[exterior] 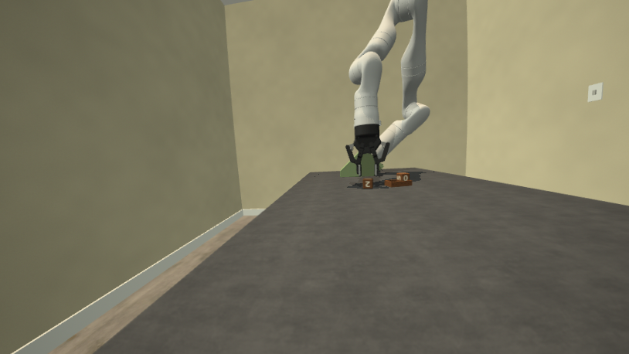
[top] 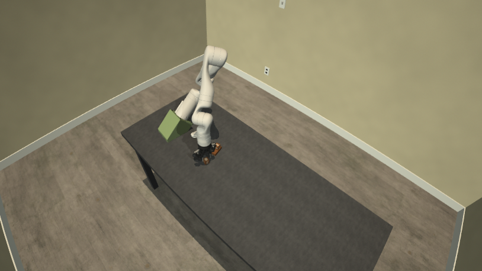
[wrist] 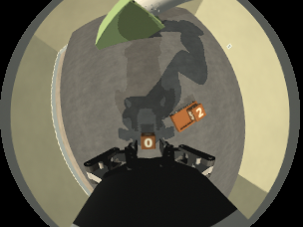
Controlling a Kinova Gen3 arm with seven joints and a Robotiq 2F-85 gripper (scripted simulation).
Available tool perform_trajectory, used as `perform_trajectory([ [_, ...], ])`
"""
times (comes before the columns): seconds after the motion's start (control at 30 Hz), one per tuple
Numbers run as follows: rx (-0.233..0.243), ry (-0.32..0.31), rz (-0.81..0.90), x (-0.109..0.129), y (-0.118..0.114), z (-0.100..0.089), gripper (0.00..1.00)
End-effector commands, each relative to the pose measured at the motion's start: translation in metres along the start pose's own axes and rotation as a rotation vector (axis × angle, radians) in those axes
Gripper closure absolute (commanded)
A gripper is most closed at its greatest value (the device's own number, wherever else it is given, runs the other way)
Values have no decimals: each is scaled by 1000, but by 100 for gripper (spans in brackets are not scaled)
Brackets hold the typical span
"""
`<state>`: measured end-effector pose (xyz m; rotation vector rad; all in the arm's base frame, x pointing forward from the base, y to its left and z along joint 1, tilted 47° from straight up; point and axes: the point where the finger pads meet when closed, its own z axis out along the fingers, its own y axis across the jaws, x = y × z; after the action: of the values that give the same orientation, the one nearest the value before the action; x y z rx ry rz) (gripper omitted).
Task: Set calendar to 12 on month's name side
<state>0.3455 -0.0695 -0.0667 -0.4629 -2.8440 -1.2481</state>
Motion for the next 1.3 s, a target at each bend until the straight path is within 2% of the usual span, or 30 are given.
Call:
perform_trajectory([
  [0.0, 1, -2, 0, 0, 0, -1, 54],
  [0.43, 1, -2, 0, 0, 0, -2, 54],
  [0.93, 1, -2, 0, 0, 0, -39, 54],
  [1.27, 1, -3, 0, 0, 0, -41, 54],
])
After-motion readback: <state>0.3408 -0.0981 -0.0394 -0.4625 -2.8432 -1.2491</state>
